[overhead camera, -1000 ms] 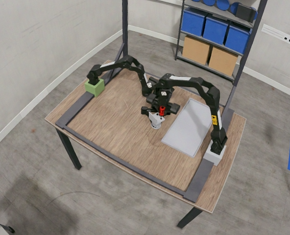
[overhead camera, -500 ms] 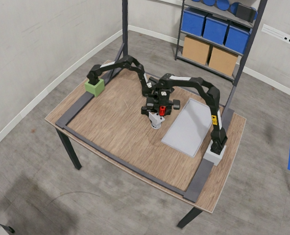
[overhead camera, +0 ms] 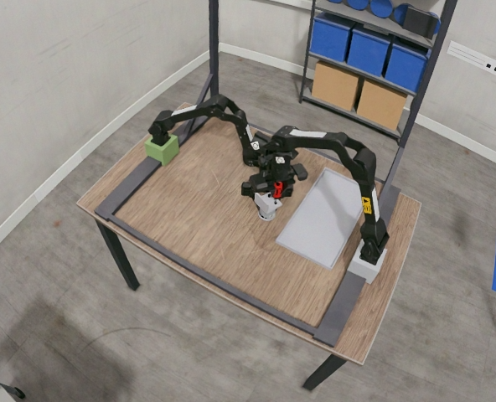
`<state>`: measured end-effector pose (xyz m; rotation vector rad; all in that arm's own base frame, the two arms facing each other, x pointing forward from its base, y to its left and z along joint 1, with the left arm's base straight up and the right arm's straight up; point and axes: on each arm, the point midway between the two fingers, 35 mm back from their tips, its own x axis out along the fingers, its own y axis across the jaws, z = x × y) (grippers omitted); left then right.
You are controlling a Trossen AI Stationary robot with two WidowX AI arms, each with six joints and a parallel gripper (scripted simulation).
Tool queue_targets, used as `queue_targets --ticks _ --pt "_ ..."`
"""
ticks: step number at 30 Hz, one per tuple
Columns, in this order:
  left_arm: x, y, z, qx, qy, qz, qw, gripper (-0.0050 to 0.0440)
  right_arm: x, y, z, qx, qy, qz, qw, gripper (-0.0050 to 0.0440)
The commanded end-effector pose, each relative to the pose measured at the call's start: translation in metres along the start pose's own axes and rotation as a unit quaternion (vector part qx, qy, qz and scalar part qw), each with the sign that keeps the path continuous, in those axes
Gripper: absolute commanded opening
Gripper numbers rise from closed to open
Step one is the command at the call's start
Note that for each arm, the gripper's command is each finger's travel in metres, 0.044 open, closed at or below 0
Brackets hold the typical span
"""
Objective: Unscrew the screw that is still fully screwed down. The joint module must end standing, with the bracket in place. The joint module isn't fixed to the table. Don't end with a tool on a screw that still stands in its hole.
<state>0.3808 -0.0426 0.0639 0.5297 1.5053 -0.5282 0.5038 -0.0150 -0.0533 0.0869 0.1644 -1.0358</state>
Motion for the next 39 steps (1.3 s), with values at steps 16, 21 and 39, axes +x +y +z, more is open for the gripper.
queue_targets --ticks 16,21,39 --pt "-0.0045 0.0022 0.002 -0.289 -0.009 0.002 0.957 0.013 0.0016 0.0051 0.0146 0.017 -0.006 0.0 1.0 0.0245" --pt "-0.0045 0.0022 0.002 -0.329 -0.009 0.002 0.944 0.013 0.0016 0.0051 0.0146 0.017 -0.006 0.0 1.0 0.0245" --pt "-0.0048 0.0022 0.0022 -0.55 -0.009 -0.001 0.835 0.013 0.0016 0.0051 0.0146 0.017 -0.006 0.0 1.0 0.0245"
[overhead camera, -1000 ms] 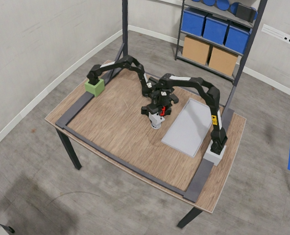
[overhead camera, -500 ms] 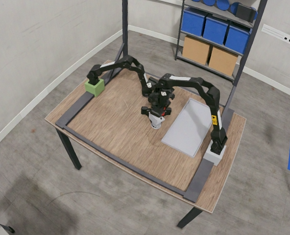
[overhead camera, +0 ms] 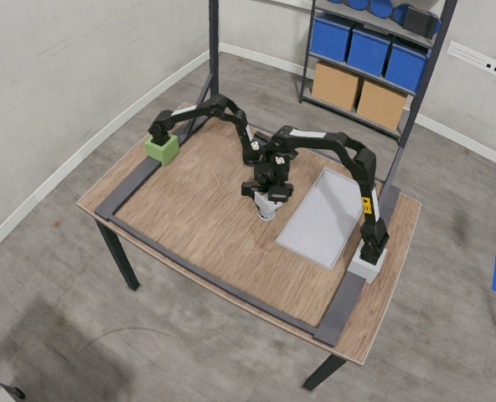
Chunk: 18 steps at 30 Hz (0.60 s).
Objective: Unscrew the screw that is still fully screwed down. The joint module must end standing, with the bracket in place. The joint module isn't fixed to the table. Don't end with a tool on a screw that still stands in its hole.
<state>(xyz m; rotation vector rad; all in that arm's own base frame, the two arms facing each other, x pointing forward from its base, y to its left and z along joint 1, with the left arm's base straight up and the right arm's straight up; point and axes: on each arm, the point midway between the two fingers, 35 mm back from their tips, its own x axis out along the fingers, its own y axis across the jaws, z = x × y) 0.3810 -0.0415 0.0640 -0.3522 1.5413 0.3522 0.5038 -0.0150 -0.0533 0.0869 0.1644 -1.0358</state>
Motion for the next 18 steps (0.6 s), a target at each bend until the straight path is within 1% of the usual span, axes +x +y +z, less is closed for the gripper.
queue_targets --ticks 1,7,13,18 --pt "-0.0047 -0.002 0.0023 -0.02 -0.008 -0.005 1.0 0.013 0.0016 0.0051 0.0146 0.017 -0.006 0.0 1.0 0.0245" --pt "-0.005 -0.0021 0.0024 -0.143 -0.007 -0.006 0.99 0.013 0.0016 0.0051 0.0146 0.017 -0.006 0.0 1.0 0.0245" --pt "-0.0049 -0.0022 0.0025 -0.264 -0.007 -0.007 0.964 0.013 0.0016 0.0051 0.0146 0.017 -0.006 0.0 1.0 0.0245" --pt "-0.0049 -0.0023 0.0025 -0.264 -0.007 -0.007 0.964 0.013 0.0016 0.0051 0.0146 0.017 -0.006 0.0 1.0 0.0245"
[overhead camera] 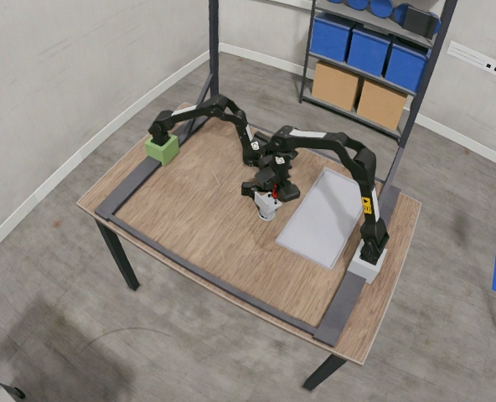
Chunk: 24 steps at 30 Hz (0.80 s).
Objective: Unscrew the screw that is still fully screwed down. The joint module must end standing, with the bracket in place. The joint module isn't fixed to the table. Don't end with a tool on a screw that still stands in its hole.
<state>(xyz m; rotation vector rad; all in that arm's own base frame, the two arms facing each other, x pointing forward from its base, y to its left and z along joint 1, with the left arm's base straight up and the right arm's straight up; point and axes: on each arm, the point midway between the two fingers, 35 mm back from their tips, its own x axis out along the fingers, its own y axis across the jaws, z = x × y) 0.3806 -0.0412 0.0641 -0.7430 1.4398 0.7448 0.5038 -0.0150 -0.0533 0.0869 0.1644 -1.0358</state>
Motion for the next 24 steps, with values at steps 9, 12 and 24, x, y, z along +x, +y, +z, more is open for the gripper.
queue_targets --ticks 9,12,24 --pt "-0.0051 -0.0039 0.0012 -0.2 -0.003 -0.011 0.98 0.013 0.0016 0.0051 0.0146 0.017 -0.006 0.0 1.0 0.0245" --pt "-0.0051 -0.0039 0.0012 -0.26 -0.002 -0.011 0.965 0.013 0.0016 0.0051 0.0146 0.017 -0.006 0.0 1.0 0.0245" --pt "-0.0054 -0.0041 0.0013 -0.397 -0.001 -0.011 0.918 0.013 0.0016 0.0051 0.0146 0.017 -0.006 0.0 1.0 0.0245"
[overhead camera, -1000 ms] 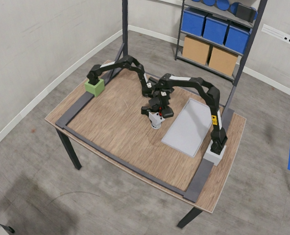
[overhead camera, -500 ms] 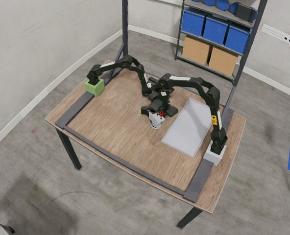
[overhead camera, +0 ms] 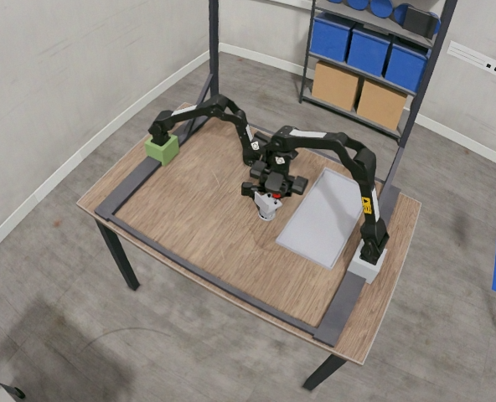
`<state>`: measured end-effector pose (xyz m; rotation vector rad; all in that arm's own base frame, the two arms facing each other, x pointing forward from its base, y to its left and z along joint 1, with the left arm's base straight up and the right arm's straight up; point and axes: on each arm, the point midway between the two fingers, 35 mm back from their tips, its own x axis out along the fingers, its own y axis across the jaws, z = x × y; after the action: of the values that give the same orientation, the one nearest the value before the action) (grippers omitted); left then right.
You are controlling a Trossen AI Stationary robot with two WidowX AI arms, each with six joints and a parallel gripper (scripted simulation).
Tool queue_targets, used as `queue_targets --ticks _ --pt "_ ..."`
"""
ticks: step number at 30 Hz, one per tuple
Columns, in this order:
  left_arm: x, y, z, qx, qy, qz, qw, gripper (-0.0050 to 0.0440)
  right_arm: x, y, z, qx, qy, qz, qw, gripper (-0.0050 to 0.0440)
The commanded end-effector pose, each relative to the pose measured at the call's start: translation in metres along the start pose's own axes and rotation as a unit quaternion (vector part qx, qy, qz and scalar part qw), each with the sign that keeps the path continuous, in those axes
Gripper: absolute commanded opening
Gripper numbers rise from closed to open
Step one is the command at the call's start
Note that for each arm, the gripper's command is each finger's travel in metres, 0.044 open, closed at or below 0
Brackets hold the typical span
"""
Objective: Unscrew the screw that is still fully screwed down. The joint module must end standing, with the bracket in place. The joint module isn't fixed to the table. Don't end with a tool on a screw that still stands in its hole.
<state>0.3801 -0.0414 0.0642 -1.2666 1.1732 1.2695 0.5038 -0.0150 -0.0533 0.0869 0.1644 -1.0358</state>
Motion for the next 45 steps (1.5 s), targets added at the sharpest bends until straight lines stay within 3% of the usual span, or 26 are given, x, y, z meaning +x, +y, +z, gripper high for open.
queue_targets --ticks 1,5,44,45 --pt "-0.0053 -0.0045 -0.0014 -0.08 0.003 -0.012 0.997 0.013 0.0016 0.0051 0.0146 0.017 -0.006 0.0 1.0 0.0245" --pt "-0.0052 -0.0045 -0.0014 -0.162 0.004 -0.012 0.987 0.013 0.0016 0.0051 0.0146 0.017 -0.006 0.0 1.0 0.0245" --pt "-0.0087 -0.0043 -0.0015 -0.198 0.006 -0.015 0.98 0.013 0.0016 0.0051 0.0146 0.017 -0.006 0.0 1.0 0.0245" --pt "-0.0087 -0.0043 -0.0015 -0.198 0.006 -0.015 0.98 0.025 0.0016 0.0051 0.0146 0.017 -0.006 0.0 1.0 0.0245"
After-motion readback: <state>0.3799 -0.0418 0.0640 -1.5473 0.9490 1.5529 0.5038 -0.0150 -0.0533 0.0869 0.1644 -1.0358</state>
